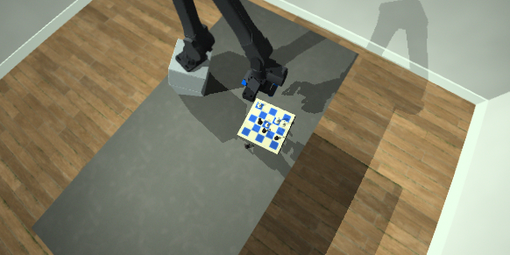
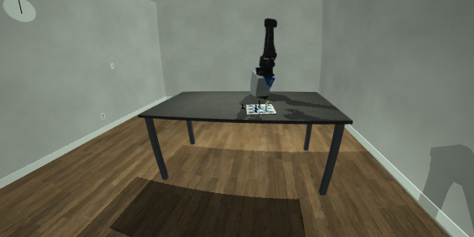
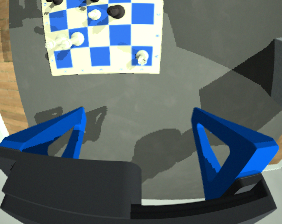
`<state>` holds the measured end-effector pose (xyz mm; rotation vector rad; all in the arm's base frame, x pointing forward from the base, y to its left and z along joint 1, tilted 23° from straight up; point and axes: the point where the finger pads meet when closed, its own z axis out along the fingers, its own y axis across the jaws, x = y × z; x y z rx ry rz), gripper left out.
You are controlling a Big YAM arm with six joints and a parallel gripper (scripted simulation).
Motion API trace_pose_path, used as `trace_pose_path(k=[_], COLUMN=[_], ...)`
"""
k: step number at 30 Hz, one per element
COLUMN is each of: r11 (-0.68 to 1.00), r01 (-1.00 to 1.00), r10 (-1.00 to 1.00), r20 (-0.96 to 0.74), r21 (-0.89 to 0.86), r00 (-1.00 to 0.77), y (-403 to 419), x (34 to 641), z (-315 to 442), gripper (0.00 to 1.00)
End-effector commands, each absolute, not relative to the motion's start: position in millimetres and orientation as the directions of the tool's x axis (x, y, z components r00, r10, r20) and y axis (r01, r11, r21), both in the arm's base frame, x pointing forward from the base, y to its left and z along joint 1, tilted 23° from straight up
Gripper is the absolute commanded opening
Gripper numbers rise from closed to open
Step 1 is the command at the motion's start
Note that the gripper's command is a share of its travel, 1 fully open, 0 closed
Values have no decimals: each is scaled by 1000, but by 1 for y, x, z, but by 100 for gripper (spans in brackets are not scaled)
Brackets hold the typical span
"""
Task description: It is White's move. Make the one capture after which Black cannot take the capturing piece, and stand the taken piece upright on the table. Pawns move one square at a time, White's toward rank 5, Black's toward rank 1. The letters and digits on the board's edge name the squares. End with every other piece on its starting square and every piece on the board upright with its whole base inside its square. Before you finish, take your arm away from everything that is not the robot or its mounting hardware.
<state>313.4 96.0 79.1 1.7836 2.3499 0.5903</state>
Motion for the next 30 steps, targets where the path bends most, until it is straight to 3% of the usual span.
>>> trace_pose_path(k=[1,30], r11=[223,223], r01=[876,873], r10=[946,946], r20=[120,120], r21=[428,434], r00=[-300,-302], y=[94,93], x=[327,323], z=[109,121], gripper=[100,100])
